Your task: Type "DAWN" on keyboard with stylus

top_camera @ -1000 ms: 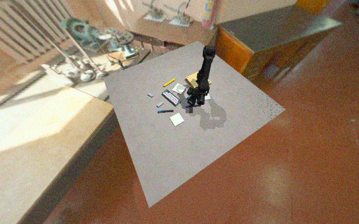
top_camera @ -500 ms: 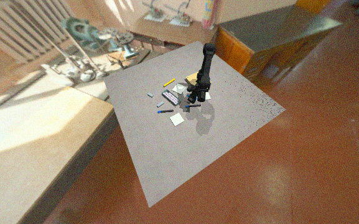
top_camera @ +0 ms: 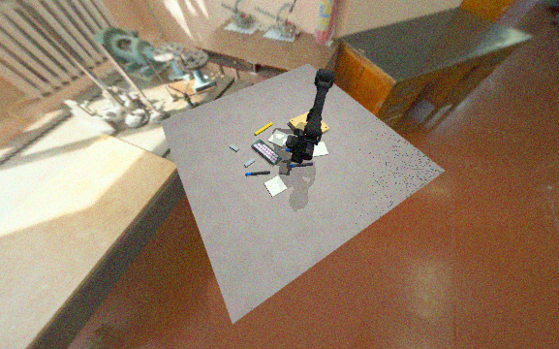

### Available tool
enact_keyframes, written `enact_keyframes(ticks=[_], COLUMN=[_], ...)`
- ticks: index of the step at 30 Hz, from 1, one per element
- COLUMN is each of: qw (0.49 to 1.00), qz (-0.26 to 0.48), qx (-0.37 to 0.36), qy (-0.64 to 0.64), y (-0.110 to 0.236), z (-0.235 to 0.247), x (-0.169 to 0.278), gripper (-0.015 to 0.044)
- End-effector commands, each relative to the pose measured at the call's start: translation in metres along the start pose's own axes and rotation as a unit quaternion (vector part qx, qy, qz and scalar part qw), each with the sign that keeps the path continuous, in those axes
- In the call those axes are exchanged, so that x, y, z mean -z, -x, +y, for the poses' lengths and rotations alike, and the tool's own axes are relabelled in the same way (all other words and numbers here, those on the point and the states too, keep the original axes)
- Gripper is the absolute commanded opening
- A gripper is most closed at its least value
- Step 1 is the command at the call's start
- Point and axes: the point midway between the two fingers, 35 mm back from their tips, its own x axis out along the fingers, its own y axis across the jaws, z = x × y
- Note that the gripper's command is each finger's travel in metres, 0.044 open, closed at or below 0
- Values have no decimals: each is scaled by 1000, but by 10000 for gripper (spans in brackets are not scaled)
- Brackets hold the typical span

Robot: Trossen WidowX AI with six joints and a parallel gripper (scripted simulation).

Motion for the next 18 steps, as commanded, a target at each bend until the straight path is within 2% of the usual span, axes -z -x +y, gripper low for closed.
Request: enact_keyframes(ticks=[1,18], qw=[998,955], qz=[-11,-37], qx=[3,41], qy=[57,291], y=[-2,-15], z=[4,6], x=[-12,-54], gripper=[0,0])
